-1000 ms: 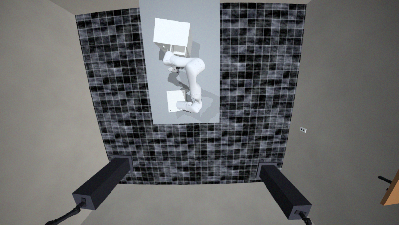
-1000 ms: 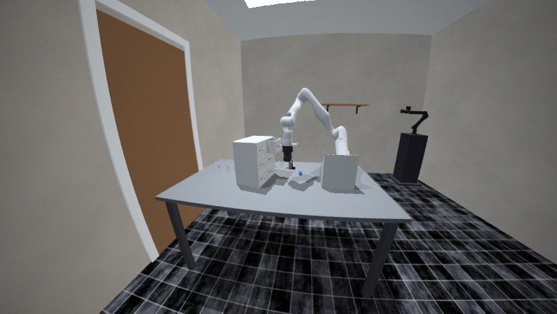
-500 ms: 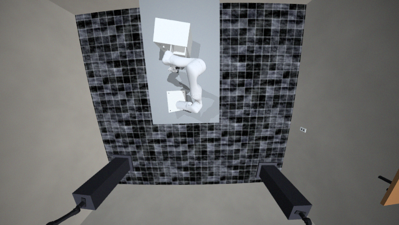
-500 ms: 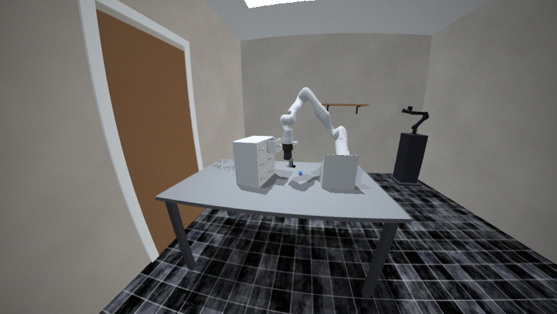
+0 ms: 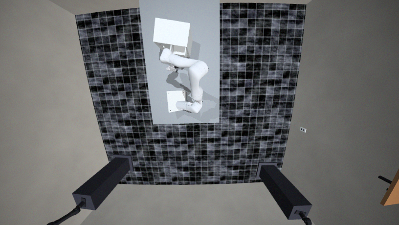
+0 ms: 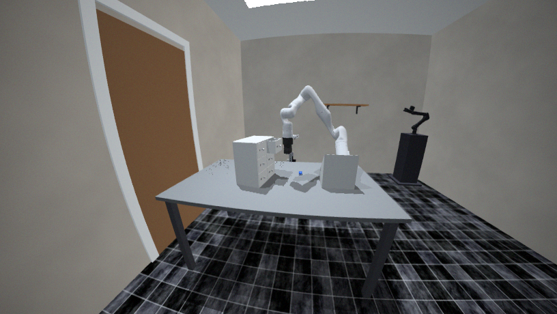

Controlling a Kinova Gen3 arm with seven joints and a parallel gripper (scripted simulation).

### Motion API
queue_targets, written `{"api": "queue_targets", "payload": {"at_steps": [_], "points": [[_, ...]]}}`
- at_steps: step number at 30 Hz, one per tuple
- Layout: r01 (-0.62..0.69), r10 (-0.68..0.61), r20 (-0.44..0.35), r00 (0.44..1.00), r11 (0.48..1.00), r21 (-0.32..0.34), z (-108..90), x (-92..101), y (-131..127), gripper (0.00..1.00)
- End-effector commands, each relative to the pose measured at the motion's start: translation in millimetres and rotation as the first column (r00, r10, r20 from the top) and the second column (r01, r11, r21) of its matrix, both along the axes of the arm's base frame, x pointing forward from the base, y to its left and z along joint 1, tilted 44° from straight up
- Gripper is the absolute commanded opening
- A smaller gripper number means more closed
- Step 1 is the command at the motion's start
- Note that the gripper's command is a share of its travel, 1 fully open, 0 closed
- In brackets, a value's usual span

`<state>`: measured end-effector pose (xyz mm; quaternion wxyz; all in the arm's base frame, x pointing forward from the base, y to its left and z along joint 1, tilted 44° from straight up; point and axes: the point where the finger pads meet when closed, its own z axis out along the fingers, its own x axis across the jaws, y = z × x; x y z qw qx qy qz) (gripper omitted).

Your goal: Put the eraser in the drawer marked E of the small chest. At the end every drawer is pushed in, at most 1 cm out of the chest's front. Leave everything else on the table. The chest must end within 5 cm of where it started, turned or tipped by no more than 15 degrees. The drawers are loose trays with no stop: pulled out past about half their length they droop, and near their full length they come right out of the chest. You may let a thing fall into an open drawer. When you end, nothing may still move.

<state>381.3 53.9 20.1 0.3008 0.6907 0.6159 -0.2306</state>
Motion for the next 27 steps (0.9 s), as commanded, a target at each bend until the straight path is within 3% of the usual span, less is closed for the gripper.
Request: {"api": "queue_targets", "payload": {"at_steps": [1, 27], "points": [[-0.006, 0.006, 0.008, 1.0, 1.0, 0.007, 8.5, 2.1, 10, 0.45], [-0.006, 0.006, 0.008, 1.0, 1.0, 0.007, 93.2, -5.2, 92, 0.45]]}}
